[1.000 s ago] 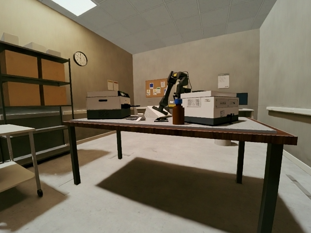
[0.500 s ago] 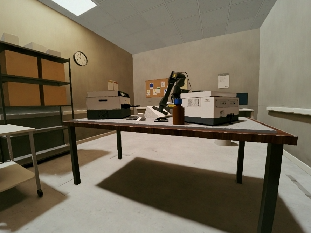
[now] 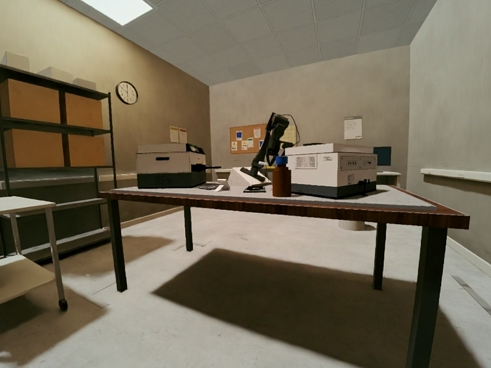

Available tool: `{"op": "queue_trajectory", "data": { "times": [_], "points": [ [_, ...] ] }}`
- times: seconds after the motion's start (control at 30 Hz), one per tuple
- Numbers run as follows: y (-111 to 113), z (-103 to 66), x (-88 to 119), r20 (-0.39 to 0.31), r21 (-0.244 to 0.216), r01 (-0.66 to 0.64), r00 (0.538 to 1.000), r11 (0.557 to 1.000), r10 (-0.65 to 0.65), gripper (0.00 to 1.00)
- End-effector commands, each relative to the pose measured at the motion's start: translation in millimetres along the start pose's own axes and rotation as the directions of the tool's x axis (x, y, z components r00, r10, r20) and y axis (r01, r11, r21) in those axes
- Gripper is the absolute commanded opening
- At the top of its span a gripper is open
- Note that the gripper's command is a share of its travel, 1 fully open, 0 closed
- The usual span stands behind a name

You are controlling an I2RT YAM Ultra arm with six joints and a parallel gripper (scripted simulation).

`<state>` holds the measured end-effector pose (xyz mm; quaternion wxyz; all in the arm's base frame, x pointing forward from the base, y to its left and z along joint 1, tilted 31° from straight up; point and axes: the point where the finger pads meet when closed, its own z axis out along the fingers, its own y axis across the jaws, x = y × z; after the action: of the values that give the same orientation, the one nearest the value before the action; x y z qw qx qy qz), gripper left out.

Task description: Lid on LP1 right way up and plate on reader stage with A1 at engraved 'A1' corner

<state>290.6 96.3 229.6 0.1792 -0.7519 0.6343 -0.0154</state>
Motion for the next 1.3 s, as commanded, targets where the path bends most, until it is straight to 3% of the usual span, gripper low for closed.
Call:
{"op": "queue_trajectory", "data": {
  "times": [0.0,0.03,0.1,0.17,0.3,0.37,0.57,0.6,0.7,0.83,0.93,1.0,1.13,1.17,1.27],
  "points": [
    [-12.9,-11.6,2.0,0.012,0.048,-0.032,0.999,0.998,0.032,0.86],
    [-13.4,-22.1,2.1,0.014,0.086,-0.031,0.999,0.996,0.029,0.86],
    [-17.0,-20.9,6.9,0.012,0.093,-0.014,1.0,0.996,0.013,0.86],
    [-19.8,-8.2,14.4,0.009,0.056,-0.033,0.999,0.998,0.033,0.86],
    [-19.7,-5.5,24.8,0.003,0.039,-0.095,0.995,0.995,0.095,0.86],
    [-19.7,-10.4,28.4,0.0,0.053,-0.114,0.993,0.992,0.114,0.86],
    [-26.2,-1.7,40.4,-0.004,0.045,-0.119,0.993,0.992,0.12,0.86],
    [-22.9,-12.3,40.0,-0.004,0.067,-0.126,0.992,0.99,0.127,0.86],
    [-24.0,0.7,50.7,-0.01,0.025,-0.183,0.983,0.983,0.183,0.86],
    [-25.7,3.0,61.2,-0.016,0.021,-0.228,0.974,0.974,0.228,0.86],
    [-30.2,-4.4,67.2,-0.015,0.062,-0.209,0.977,0.976,0.211,0.86],
    [-28.3,5.9,74.6,-0.019,0.023,-0.254,0.967,0.967,0.254,0.86],
    [-28.1,7.2,79.9,-0.021,0.018,-0.278,0.96,0.96,0.279,0.86],
    [-27.9,-3.6,79.3,-0.019,0.051,-0.28,0.959,0.959,0.281,0.86],
    [-27.3,9.7,90.3,-0.027,0.008,-0.323,0.946,0.946,0.323,0.86]
  ]
}}
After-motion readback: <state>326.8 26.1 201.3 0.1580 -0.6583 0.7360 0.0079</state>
